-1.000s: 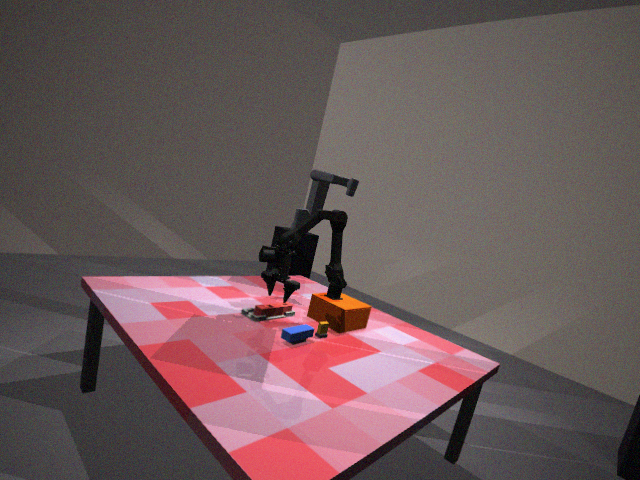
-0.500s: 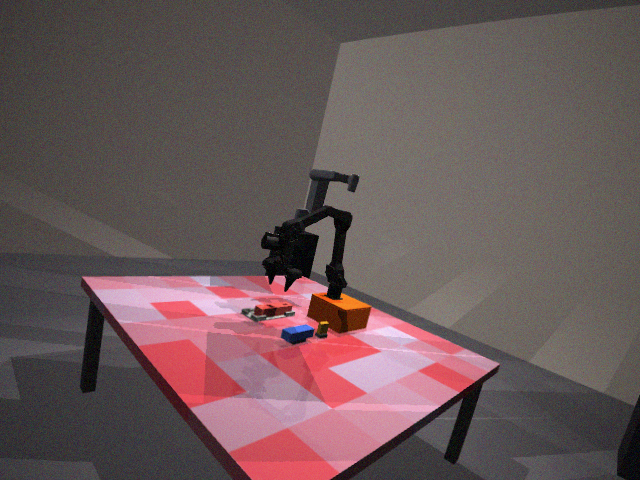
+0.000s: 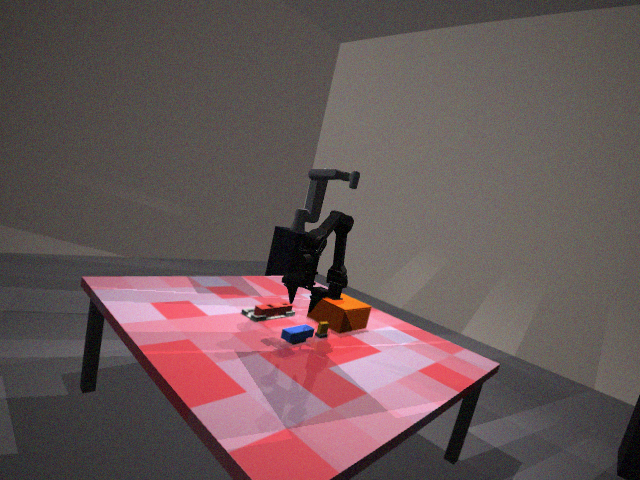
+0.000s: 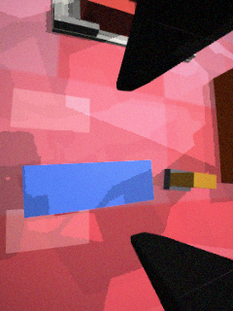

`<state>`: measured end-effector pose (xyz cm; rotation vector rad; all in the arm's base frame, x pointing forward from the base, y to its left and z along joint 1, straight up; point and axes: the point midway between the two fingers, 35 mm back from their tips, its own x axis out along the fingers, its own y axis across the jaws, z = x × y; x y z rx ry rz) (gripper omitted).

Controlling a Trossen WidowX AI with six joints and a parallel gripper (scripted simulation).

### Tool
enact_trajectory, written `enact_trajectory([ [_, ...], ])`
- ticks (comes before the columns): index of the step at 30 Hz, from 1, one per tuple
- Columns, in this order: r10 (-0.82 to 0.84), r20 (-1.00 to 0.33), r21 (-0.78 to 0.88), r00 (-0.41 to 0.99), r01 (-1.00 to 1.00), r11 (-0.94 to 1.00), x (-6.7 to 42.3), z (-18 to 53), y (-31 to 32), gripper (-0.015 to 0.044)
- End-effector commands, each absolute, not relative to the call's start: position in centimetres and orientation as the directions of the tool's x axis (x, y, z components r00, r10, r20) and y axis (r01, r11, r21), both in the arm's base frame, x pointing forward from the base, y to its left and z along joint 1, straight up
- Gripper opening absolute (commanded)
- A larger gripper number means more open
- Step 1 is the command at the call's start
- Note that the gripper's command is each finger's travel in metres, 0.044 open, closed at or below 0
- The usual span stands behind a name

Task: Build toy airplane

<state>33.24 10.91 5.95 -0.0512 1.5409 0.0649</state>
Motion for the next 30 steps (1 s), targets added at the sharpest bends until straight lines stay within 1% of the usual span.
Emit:
enact_trajectory([
  [1,0.011,-1.0,0.009,0.025,-0.052,0.999,33.2,6.0,12.8,0.044],
  [4,0.011,-1.0,0.009,0.025,-0.052,0.999,33.2,5.7,12.8,0.044],
  [8,0.01,-1.0,0.009,0.025,-0.052,0.999,33.3,1.9,12.8,0.044],
  [30,0.01,-1.0,0.009,0.024,-0.054,0.998,33.4,-1.6,12.8,0.044],
])
